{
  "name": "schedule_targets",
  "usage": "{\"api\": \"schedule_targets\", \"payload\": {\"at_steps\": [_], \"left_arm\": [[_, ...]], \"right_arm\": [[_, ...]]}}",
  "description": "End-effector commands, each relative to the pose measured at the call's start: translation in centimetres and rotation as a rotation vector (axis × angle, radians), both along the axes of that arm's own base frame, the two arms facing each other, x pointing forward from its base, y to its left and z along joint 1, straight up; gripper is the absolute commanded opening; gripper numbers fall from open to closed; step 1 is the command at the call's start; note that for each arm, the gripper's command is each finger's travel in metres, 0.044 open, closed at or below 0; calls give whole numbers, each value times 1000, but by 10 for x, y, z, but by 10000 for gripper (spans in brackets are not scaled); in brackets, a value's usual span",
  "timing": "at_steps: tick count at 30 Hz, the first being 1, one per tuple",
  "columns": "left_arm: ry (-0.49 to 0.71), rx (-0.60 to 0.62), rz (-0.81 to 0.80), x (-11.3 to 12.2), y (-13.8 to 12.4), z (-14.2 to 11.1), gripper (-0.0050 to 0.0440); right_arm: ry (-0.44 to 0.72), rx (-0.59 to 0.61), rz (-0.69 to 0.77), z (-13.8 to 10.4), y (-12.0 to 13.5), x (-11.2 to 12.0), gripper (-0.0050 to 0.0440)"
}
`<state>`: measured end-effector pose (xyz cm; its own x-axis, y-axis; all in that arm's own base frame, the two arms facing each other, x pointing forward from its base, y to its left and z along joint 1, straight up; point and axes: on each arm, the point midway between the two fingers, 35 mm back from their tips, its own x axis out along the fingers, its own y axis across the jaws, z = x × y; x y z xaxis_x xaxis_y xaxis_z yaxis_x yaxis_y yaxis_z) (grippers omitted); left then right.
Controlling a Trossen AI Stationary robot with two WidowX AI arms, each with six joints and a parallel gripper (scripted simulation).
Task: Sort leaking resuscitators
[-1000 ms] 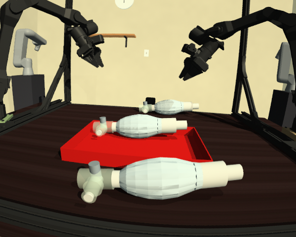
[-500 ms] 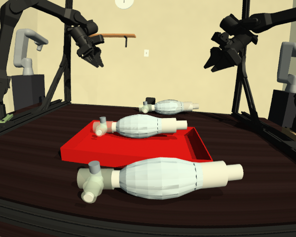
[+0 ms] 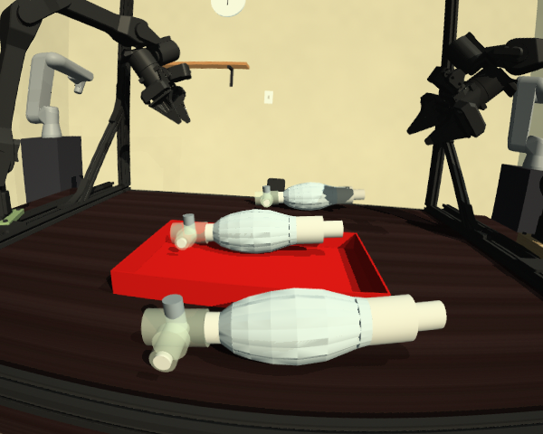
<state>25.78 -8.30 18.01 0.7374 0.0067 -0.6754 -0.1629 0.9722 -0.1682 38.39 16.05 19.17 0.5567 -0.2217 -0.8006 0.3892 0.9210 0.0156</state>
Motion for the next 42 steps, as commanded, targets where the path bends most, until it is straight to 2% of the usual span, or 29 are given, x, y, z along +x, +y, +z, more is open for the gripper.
{"api": "schedule_targets", "payload": {"at_steps": [1,5,11,12,16,22,28,29,39,42], "left_arm": [[-3,-1,-3,-11,6,-9,440],[-12,-6,-3,-20,11,-16,440],[-12,-6,-3,-20,11,-16,440],[8,-2,-3,-10,2,-6,440],[84,25,-4,17,-36,12,440],[181,85,-4,57,-105,14,440],[181,85,-4,57,-105,14,440],[181,83,-13,52,-99,14,440],[227,130,-6,74,-150,1,440],[227,130,-6,74,-150,1,440]], "right_arm": [[-1,0,-1,0,0,0,440],[-1,0,-1,0,0,0,440],[-1,0,-1,0,0,0,440],[-2,1,-2,1,0,0,440],[-2,1,-2,1,0,0,440],[-2,1,-2,1,0,0,440],[-2,1,-2,1,0,0,440],[0,1,-2,0,0,0,440],[0,1,-2,0,0,0,440],[0,1,-2,0,0,0,440]]}}
